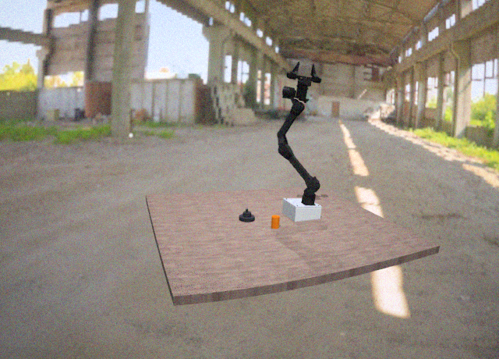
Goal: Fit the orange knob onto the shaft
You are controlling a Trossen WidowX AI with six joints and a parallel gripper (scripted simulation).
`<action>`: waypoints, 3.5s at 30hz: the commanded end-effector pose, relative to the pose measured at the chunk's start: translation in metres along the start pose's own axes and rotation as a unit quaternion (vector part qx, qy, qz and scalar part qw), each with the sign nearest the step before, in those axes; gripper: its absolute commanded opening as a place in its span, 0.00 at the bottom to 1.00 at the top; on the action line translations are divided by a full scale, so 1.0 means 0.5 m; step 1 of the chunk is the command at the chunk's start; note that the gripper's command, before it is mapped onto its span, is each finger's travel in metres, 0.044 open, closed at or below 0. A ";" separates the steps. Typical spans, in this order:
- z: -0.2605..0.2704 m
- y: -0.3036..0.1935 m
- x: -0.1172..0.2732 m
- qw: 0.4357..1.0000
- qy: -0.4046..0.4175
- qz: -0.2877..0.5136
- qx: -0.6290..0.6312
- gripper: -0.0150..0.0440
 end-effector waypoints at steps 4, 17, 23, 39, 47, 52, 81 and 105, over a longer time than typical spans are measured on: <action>-0.045 0.014 -0.003 0.998 -0.024 -0.012 0.048 1.00; -0.325 0.277 0.032 0.871 -0.226 -0.129 0.417 1.00; -0.368 0.454 0.092 0.752 -0.323 -0.189 0.543 1.00; -0.201 0.840 0.371 0.389 -0.547 -0.356 0.651 1.00; -0.047 0.917 0.550 0.236 -0.635 -0.429 0.598 1.00; 0.045 0.927 0.674 0.155 -0.689 -0.465 0.534 1.00; 0.234 0.644 1.216 0.088 -0.834 -0.539 0.082 1.00; 0.231 0.663 1.316 0.088 -0.834 -0.539 0.082 1.00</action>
Point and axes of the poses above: the point midway between the two fingers, 35 mm back from their tips, its own x axis back along the fingers, its own z axis across the jaws, y = z × x, the point moved 1 cm from there along x, back along the fingers, and after that the axes turned 4 degrees about x, right-handed, at the moved point
